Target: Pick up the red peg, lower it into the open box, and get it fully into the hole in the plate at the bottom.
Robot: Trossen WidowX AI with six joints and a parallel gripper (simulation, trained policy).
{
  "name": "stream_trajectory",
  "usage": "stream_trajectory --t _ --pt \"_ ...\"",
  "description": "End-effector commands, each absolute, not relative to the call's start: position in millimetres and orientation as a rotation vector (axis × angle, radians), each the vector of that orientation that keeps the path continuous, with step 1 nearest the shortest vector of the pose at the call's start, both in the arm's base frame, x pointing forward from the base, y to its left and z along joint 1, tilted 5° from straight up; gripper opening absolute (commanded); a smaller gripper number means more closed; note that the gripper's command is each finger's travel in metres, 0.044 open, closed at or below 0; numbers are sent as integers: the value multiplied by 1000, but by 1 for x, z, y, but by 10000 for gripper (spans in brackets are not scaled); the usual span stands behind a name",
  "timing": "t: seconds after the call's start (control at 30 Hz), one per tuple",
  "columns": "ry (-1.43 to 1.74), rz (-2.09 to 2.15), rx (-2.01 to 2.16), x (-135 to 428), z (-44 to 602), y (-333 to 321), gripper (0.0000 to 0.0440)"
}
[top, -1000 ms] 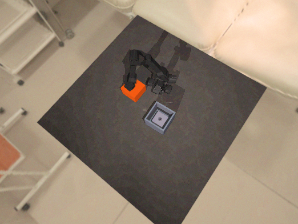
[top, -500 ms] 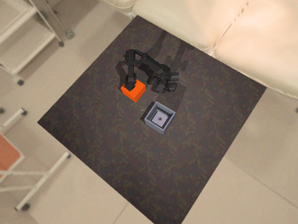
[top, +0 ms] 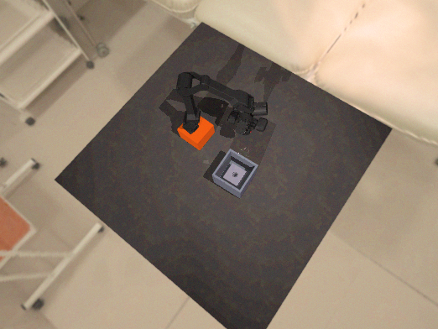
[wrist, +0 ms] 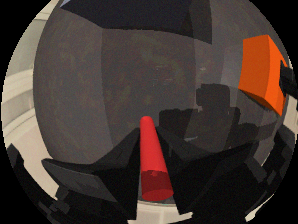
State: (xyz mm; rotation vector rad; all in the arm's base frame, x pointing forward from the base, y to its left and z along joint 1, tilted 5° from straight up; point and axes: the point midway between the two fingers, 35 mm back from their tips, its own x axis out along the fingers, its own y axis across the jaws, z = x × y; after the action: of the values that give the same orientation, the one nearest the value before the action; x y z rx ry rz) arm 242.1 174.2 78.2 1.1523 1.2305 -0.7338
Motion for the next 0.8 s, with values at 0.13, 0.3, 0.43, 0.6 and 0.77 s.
stream_trajectory --t 0.13,0.3,0.43,0.6,0.77 --pt "1159 -694 1162 264 116 155 0" --pt "1122 -705 1154 275 131 137 0" --pt "1093 -723 1149 283 138 121 0" --pt "1067 -755 1139 289 143 101 0" --pt "1054 -793 1127 293 144 81 0"
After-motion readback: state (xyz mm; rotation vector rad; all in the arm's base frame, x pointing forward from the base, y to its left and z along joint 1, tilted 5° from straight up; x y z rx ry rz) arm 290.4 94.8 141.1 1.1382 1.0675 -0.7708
